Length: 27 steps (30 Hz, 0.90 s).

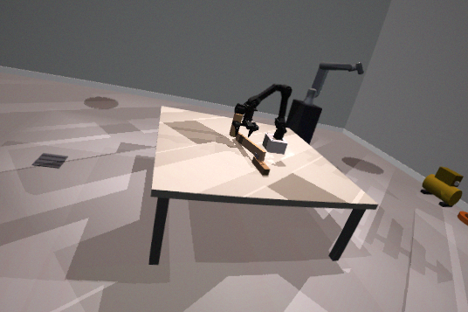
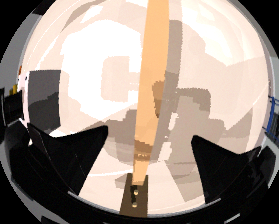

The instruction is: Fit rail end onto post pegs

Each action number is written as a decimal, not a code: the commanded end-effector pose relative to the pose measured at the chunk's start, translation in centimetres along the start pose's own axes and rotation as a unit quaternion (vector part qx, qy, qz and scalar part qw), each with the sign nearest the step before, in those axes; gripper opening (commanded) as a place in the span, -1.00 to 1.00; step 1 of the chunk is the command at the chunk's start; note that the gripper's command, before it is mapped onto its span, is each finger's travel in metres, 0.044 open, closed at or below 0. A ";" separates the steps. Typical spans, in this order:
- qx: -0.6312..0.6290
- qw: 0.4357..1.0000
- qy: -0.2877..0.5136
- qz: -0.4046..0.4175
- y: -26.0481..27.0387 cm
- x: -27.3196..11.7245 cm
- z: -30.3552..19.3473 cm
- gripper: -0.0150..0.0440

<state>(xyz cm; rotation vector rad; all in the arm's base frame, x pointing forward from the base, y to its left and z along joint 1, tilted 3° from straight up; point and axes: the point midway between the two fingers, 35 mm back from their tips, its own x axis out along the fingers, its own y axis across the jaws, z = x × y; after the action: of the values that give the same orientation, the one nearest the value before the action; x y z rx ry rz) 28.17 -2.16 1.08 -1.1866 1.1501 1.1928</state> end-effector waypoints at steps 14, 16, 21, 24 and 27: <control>-0.001 1.000 0.002 0.011 0.6 3.1 0.0 1.00; -0.001 1.000 0.002 0.011 0.6 3.4 0.0 1.00; -0.001 1.000 0.002 0.011 0.7 4.2 0.0 1.00; -0.001 1.000 0.002 0.011 0.7 4.4 0.0 1.00; -0.001 1.000 0.002 0.011 0.7 4.4 0.0 0.82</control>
<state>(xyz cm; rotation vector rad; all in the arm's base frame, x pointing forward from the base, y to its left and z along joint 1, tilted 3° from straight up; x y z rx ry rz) 27.93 -1.96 -2.87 -1.1887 1.1501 1.2016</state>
